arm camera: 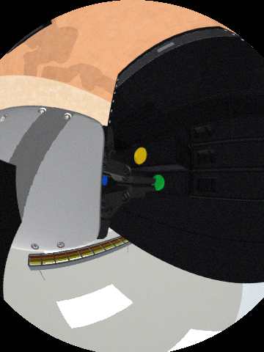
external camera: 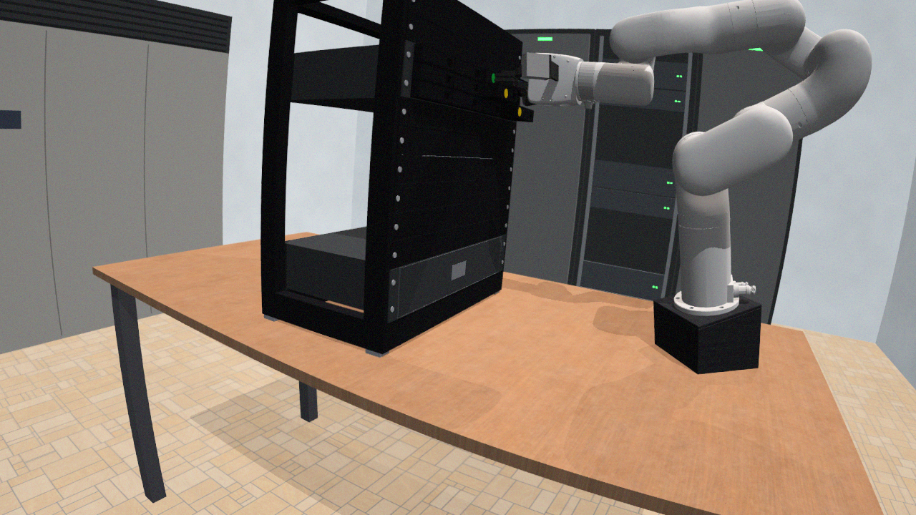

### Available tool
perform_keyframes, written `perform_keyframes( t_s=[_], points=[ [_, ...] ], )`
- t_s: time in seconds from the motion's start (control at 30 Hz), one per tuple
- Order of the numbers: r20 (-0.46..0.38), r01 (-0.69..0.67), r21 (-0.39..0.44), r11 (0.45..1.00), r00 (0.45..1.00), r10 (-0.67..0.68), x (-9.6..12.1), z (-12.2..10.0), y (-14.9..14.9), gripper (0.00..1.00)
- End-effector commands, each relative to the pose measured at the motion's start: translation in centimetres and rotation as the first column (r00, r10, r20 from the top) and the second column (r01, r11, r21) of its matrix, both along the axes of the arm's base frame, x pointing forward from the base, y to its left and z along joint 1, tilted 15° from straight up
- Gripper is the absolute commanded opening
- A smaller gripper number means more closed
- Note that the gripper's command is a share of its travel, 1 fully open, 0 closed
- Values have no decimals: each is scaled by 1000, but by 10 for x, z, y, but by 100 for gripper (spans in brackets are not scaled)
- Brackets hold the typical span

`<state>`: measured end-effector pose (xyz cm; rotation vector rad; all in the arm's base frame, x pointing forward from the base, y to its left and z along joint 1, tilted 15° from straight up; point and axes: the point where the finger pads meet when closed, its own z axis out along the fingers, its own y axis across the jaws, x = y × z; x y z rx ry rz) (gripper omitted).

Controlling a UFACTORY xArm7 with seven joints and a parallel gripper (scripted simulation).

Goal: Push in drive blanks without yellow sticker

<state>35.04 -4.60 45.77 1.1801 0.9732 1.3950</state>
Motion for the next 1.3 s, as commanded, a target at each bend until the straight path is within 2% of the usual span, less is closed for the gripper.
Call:
perform_keyframes(
  t_s=[0.0,1.27],
  points=[
    [5,0,0,1000,1000,0,0,2,0,0],
    [5,0,0,1000,1000,0,6,4,0,0]
  ],
)
